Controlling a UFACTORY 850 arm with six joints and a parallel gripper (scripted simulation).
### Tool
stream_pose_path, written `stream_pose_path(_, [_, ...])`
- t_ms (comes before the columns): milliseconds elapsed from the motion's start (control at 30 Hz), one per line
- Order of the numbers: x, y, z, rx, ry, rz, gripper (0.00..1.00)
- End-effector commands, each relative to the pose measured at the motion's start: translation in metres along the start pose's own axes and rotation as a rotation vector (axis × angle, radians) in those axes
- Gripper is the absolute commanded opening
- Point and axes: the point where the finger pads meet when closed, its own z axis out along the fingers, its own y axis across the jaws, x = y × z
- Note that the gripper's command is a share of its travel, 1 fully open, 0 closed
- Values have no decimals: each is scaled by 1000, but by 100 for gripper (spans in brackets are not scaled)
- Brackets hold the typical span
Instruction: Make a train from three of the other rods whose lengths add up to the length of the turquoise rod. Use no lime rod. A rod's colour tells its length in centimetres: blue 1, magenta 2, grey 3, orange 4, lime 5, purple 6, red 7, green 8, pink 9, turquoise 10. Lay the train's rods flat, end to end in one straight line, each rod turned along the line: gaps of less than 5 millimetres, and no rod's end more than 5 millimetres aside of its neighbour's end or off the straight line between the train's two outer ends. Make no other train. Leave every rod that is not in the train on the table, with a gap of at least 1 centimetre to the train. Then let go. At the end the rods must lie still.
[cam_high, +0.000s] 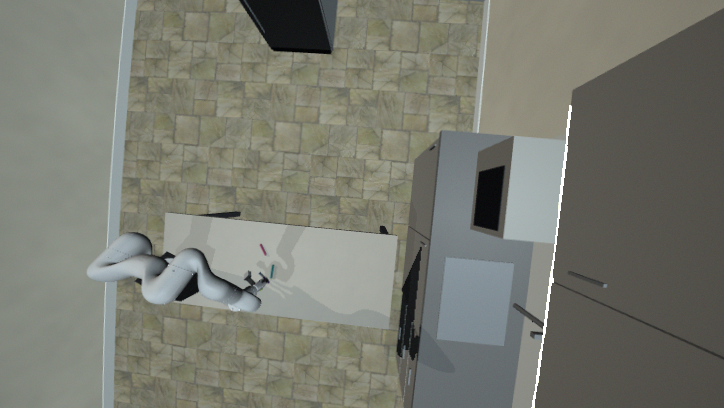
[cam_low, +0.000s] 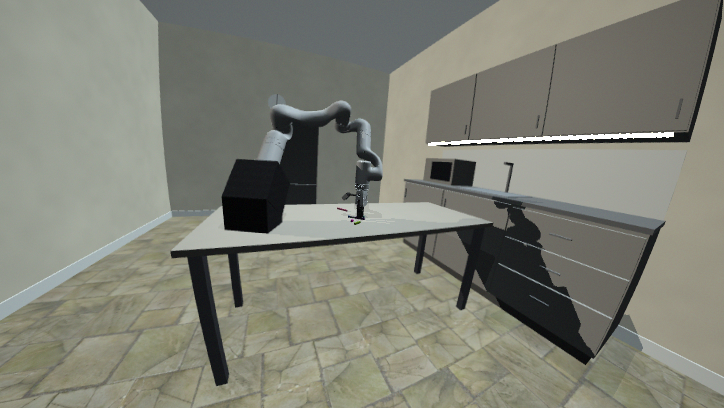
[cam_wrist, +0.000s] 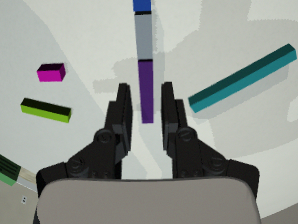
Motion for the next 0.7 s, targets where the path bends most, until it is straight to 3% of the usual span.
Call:
stream_pose_path(0, [-1, 0, -11, -1, -1, 0, 24])
stream_pose_path(433, [-1, 0, -71, -1, -1, 0, 24])
stream_pose_path(667, [-1, 0, -81, -1, -1, 0, 24])
